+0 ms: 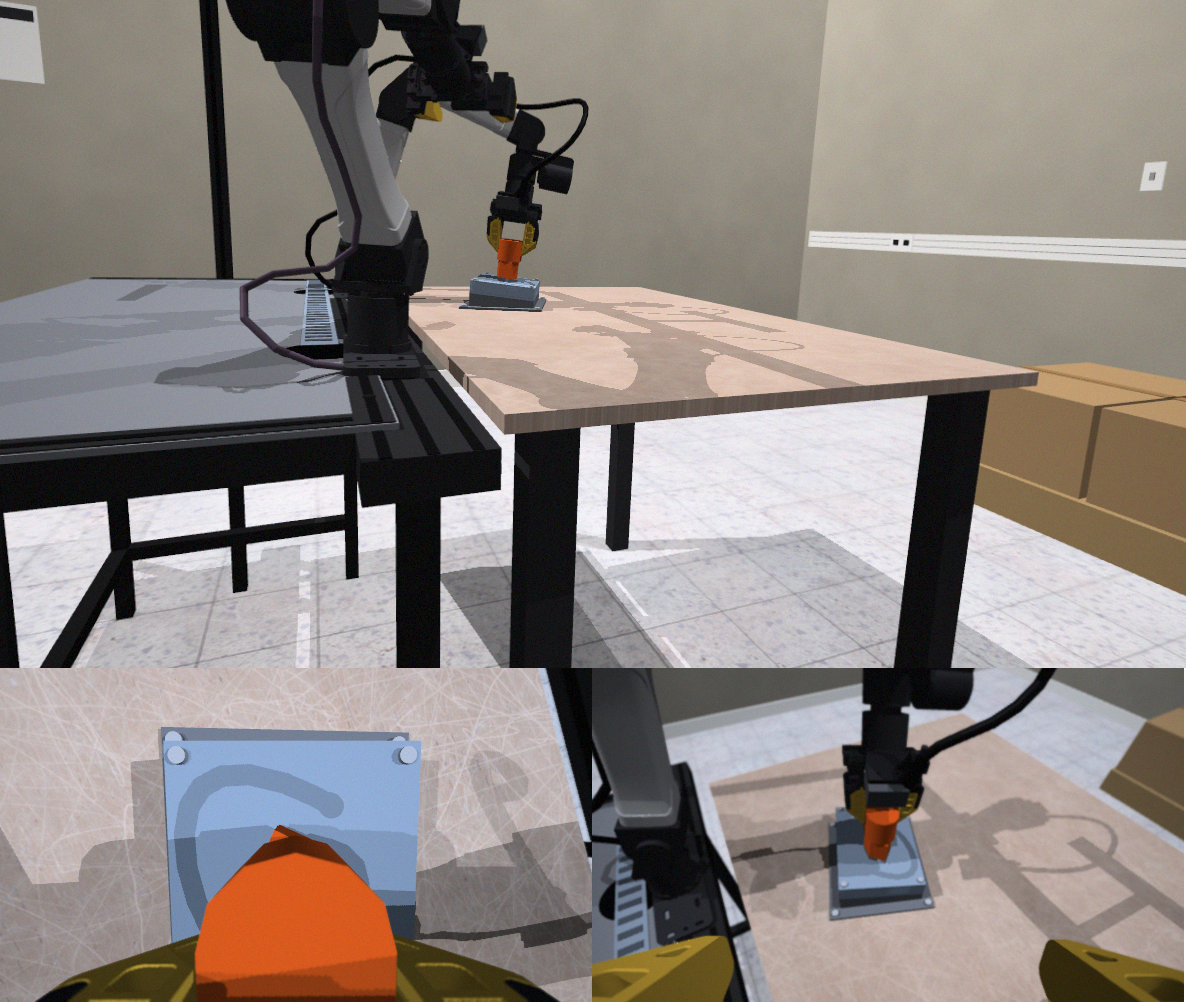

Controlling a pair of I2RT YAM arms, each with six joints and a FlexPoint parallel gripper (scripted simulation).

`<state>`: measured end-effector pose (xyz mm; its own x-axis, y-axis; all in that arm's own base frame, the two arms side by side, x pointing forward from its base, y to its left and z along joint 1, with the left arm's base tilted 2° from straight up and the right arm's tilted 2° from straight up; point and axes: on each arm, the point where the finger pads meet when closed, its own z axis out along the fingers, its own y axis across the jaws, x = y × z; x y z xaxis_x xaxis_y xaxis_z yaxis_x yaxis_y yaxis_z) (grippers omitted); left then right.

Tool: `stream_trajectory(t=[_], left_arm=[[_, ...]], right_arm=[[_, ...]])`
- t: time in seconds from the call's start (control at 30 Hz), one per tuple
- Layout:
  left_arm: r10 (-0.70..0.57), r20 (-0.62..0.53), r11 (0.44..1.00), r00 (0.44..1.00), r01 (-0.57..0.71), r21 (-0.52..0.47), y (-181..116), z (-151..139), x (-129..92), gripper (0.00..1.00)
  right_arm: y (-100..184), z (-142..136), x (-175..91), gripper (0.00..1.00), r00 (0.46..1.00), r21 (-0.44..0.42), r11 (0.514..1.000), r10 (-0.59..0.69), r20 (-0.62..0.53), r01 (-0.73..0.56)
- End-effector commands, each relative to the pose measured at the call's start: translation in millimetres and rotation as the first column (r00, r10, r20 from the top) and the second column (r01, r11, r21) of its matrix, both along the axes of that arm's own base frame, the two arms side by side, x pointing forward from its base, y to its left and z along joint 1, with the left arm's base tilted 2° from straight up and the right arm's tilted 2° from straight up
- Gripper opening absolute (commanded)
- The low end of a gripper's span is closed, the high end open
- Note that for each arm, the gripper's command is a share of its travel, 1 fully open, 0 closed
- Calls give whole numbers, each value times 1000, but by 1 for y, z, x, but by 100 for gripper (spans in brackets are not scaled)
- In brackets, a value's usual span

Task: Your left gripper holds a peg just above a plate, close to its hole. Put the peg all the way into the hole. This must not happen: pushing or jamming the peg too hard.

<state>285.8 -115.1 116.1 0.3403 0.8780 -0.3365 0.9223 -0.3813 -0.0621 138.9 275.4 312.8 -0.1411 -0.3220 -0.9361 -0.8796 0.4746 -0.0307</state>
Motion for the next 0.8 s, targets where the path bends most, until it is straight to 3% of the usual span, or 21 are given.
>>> stream_trajectory(t=[0.0, 0.27, 0.77], left_arm=[[-7, 12, 1000, 1000, 7, -8, -2, 11, -4, 33], [9, 50, 1000, 999, -8, -18, 2, 16, 7, 33], [2, 71, 999, 997, 1, -38, 0, 21, 9, 33]], right_arm=[[-1, 12, -3, 100, 1000, 31, 999, 8, 11, -8], [-1, 12, -3, 100, 1000, 31, 999, 8, 11, -8], [-1, 12, -3, 100, 1000, 31, 999, 8, 11, -8]])
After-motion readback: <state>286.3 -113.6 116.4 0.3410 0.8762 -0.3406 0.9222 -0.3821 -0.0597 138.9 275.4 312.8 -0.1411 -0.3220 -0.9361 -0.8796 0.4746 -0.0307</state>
